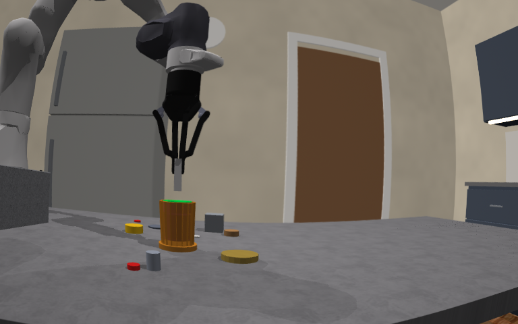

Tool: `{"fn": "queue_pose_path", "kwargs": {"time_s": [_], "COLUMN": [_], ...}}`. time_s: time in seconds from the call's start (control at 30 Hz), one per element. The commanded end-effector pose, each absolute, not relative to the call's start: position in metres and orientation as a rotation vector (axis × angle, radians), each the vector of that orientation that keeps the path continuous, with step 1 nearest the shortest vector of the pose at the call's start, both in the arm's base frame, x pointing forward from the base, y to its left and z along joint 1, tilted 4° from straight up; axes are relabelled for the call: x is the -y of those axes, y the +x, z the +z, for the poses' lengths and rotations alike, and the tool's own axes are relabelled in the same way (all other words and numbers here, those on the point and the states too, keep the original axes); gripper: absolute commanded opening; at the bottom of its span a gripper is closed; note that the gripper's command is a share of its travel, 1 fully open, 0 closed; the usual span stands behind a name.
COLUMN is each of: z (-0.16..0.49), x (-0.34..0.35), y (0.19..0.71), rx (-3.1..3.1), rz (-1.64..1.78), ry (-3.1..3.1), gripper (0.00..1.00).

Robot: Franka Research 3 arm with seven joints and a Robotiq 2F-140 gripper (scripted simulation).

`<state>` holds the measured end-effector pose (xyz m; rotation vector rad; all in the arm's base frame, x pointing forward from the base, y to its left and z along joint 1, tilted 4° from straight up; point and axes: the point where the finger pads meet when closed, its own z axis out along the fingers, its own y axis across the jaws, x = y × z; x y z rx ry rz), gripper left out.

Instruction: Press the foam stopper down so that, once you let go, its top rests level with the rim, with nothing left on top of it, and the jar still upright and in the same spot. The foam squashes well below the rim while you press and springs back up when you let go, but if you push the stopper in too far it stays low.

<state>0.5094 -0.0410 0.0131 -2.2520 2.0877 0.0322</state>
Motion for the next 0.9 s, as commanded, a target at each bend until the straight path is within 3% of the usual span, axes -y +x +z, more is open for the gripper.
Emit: {"fn": "queue_pose_path", "kwargs": {"time_s": [0.0,0.87], "z": [0.022,0.040], "x": [0.040,0.042], "y": [0.507,0.510], "rx": [-2.123,-2.123], "rz": [0.053,0.053], "ry": [-2.234,-2.234], "gripper": [0.00,0.00]}}
